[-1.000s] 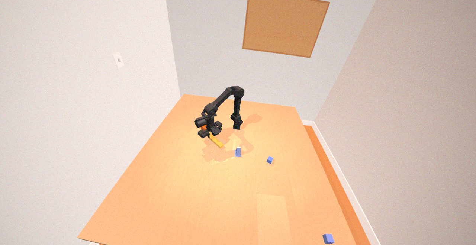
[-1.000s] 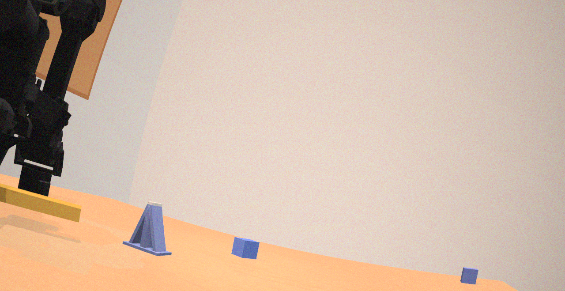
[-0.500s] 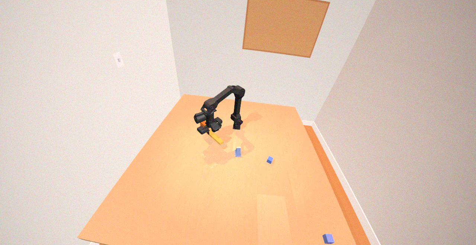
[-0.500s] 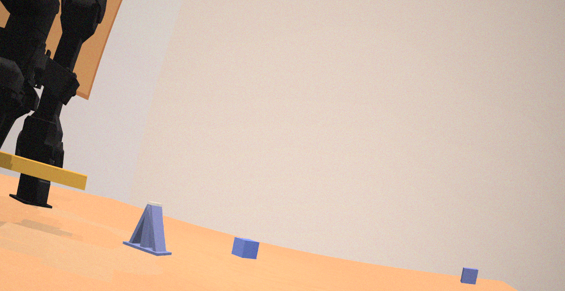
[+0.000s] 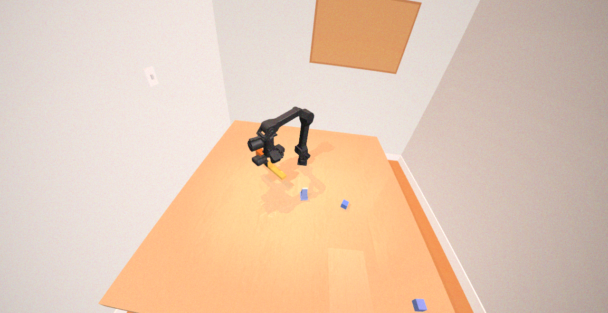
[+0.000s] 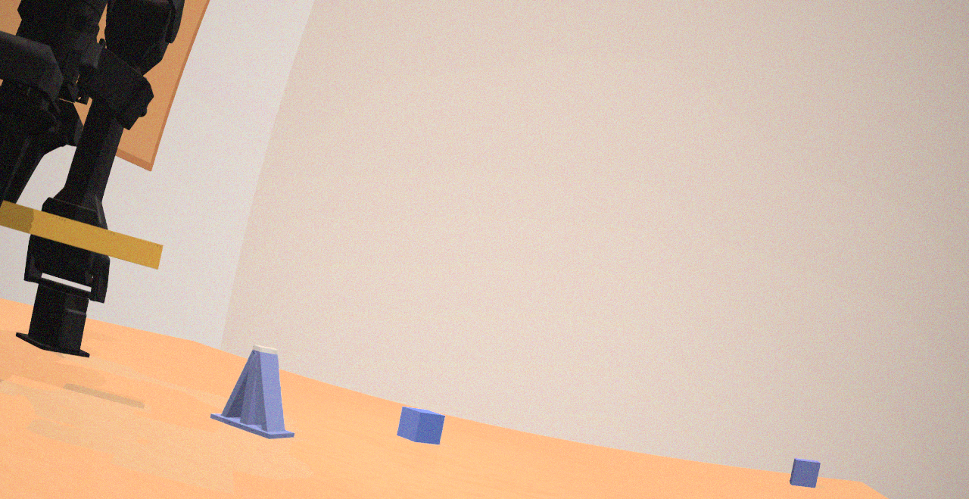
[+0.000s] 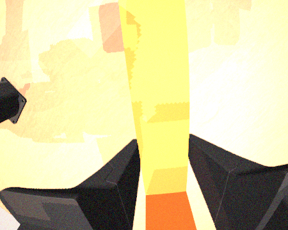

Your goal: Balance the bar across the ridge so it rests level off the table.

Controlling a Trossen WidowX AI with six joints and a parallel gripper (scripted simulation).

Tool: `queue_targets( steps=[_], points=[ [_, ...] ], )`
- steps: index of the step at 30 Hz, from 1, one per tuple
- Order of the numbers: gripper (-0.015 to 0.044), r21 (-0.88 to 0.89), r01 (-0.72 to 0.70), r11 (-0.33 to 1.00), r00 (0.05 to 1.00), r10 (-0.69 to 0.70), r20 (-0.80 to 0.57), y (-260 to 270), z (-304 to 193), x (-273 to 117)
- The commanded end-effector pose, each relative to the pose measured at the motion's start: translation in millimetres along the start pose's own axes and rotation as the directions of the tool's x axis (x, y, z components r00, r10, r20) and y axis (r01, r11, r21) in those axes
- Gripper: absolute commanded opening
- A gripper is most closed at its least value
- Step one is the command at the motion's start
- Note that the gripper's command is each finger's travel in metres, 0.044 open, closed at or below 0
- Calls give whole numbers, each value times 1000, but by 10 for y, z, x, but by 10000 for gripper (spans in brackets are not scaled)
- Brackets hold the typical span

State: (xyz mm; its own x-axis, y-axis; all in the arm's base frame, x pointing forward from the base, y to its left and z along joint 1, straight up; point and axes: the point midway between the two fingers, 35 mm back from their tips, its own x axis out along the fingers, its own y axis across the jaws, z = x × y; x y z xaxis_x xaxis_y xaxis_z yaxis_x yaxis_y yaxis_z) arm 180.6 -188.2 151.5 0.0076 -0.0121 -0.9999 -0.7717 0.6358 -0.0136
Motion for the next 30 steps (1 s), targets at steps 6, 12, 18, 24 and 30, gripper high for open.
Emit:
queue_targets(
  steps=[6,12,18,24,30],
  points=[
    [0,19,14,1000,1000,-14,2,-12,87,-140],
    [0,76,14,997,1000,-14,4,-56,290,-146],
    [0,134,14,991,1000,-15,7,-85,498,-153],
    [0,190,13,982,1000,-15,9,-99,709,-159],
    [0,247,12,969,1000,-15,11,-97,923,-165]
  ],
)
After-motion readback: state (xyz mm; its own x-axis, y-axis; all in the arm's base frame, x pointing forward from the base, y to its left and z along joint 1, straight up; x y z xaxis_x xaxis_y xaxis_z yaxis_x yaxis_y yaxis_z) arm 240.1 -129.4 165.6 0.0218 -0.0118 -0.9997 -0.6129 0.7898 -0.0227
